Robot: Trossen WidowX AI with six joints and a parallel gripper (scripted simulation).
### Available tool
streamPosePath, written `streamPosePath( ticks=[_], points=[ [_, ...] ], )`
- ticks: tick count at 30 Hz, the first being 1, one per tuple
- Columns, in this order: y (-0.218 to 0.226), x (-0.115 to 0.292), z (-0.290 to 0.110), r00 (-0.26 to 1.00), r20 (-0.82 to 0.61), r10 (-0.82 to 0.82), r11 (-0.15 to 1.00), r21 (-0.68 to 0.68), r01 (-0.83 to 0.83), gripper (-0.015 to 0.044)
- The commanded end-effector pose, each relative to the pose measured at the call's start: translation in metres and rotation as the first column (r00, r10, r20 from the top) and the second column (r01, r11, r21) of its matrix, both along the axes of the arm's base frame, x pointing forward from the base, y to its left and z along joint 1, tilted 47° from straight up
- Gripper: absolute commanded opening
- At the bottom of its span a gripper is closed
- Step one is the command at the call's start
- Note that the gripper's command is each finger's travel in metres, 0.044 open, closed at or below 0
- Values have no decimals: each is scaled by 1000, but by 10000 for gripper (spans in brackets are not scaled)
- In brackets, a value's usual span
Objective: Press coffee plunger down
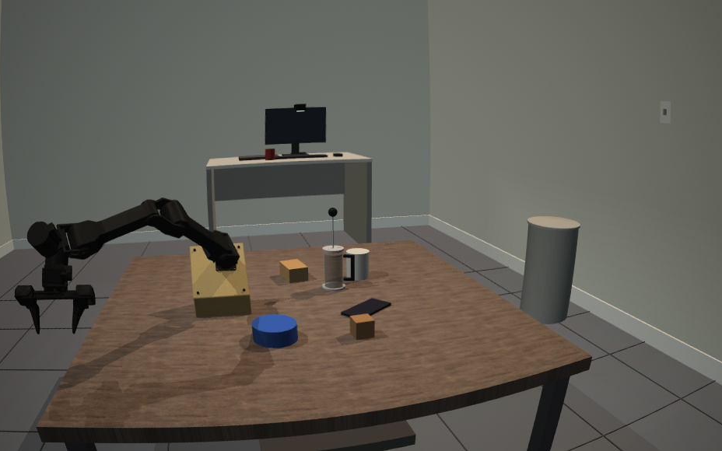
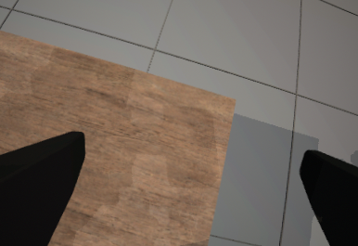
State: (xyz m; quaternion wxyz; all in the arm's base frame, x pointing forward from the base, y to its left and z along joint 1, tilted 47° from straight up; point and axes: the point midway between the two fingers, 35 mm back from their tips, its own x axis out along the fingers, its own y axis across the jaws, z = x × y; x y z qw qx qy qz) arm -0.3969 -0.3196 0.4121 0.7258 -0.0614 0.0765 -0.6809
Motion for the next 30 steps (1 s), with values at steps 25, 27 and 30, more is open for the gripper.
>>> streamPosePath(
  ticks=[25, 27, 30],
  points=[
    [-164, 337, -2, 921, 19, 389, 919, 67, -389, 440],
    [-165, 372, -5, 907, 16, 420, 904, 76, -420, 440],
    [-161, 423, -11, 885, 10, 466, 881, 91, -465, 440]
  ],
)
